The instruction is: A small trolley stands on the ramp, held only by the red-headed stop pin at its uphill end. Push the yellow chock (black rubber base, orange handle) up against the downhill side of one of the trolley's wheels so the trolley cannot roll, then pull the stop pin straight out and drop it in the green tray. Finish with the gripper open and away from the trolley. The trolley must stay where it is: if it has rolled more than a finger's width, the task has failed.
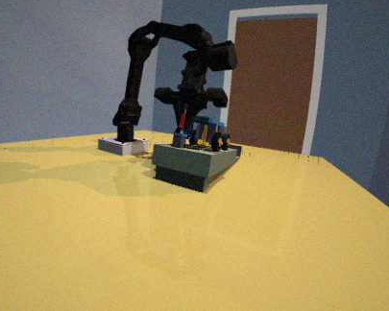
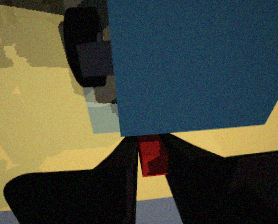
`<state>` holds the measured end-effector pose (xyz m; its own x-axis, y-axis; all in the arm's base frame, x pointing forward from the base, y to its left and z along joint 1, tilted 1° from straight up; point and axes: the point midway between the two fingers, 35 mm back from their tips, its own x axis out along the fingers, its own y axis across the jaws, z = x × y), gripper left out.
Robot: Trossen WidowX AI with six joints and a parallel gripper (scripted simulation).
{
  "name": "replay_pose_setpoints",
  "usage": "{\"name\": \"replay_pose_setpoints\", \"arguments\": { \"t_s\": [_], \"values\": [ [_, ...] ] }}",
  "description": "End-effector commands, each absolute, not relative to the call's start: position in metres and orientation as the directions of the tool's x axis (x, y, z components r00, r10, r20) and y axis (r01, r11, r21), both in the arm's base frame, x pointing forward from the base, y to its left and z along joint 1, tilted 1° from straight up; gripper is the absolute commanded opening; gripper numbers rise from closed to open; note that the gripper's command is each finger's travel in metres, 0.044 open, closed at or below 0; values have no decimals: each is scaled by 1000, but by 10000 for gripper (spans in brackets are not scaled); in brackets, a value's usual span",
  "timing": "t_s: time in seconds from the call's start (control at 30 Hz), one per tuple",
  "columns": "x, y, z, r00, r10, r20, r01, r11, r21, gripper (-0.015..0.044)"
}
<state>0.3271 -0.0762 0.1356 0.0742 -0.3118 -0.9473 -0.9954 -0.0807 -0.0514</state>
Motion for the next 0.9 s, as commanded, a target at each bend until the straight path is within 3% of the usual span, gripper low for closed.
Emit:
{"name": "replay_pose_setpoints", "arguments": {
  "t_s": [0.0, 0.1, 0.87],
  "values": [
    [328, -76, 136, 78, -311, -947, -995, -81, -56, 38],
    [328, -76, 136, 78, -311, -947, -995, -81, -55, 0],
    [324, -73, 150, 72, -311, -948, -995, -86, -47, 0]
  ]
}}
